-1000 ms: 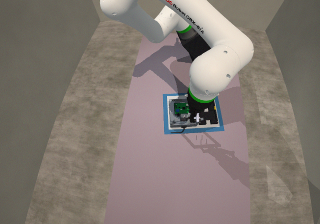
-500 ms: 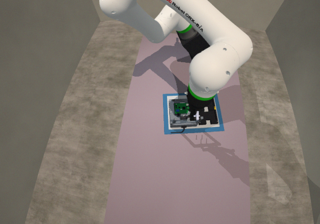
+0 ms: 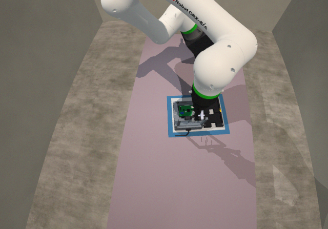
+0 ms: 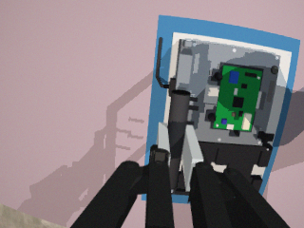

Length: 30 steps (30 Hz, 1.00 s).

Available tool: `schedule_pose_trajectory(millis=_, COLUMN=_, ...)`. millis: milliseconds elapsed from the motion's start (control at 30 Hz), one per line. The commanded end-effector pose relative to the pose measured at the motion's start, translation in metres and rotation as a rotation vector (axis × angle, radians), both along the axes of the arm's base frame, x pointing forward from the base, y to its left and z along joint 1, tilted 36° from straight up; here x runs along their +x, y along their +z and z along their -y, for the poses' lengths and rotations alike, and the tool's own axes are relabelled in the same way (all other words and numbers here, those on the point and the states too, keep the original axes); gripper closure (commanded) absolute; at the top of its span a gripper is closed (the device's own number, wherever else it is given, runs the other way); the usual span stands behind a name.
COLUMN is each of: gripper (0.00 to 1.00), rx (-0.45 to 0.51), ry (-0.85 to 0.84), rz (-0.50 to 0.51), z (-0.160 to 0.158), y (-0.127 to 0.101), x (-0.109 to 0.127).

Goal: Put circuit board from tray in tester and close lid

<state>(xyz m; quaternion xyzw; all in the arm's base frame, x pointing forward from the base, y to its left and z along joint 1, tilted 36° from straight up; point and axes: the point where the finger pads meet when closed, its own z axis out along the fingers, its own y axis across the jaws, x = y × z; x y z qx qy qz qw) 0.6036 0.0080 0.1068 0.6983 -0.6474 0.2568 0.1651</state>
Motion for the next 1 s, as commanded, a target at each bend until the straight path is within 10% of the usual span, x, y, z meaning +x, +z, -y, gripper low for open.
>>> schedule_pose_trajectory(millis=0, gripper=1.00, rx=0.000, ry=-0.001, rz=-0.001, z=0.000, y=0.000, x=-0.002)
schedule_pose_trajectory(millis=967, gripper=1.00, rx=0.000, ry=-0.001, rz=-0.001, z=0.003, y=-0.003, x=-0.035)
